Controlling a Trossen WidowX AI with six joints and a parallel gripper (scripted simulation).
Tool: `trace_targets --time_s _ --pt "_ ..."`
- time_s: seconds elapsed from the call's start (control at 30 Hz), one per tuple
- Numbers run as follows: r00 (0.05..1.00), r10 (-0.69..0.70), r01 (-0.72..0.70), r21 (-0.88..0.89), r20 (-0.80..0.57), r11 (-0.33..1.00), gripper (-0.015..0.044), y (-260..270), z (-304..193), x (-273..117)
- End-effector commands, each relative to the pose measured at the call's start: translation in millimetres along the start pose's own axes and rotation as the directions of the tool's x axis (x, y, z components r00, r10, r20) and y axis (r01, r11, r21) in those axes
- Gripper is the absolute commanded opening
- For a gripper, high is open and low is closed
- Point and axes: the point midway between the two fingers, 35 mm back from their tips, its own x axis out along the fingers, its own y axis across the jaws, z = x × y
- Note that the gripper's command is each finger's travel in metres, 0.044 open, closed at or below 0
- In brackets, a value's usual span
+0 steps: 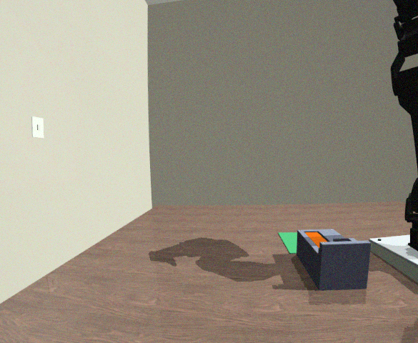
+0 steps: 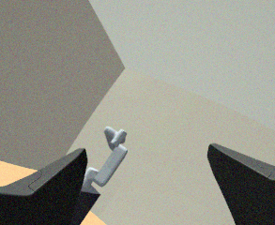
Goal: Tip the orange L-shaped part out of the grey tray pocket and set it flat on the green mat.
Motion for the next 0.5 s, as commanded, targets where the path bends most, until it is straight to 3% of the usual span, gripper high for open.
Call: trace_targets --time_s 0.0,0.1,0.23,0.33,0.47 --pt "1.0 0.004 -0.004 0.009 0.009 1.0 0.0374 1 1 -1" --pt "0.997 0.04 -0.042 0.025 0.069 0.999 0.0295 9 14 -7" --pt "0.96 0.134 -0.156 0.072 0.247 0.985 0.019 33 51 -34" --pt "0.909 0.201 -0.25 0.094 0.365 0.964 0.018 48 75 -58" --pt "0.747 0.306 -0.433 0.083 0.591 0.898 0.018 71 115 -118"
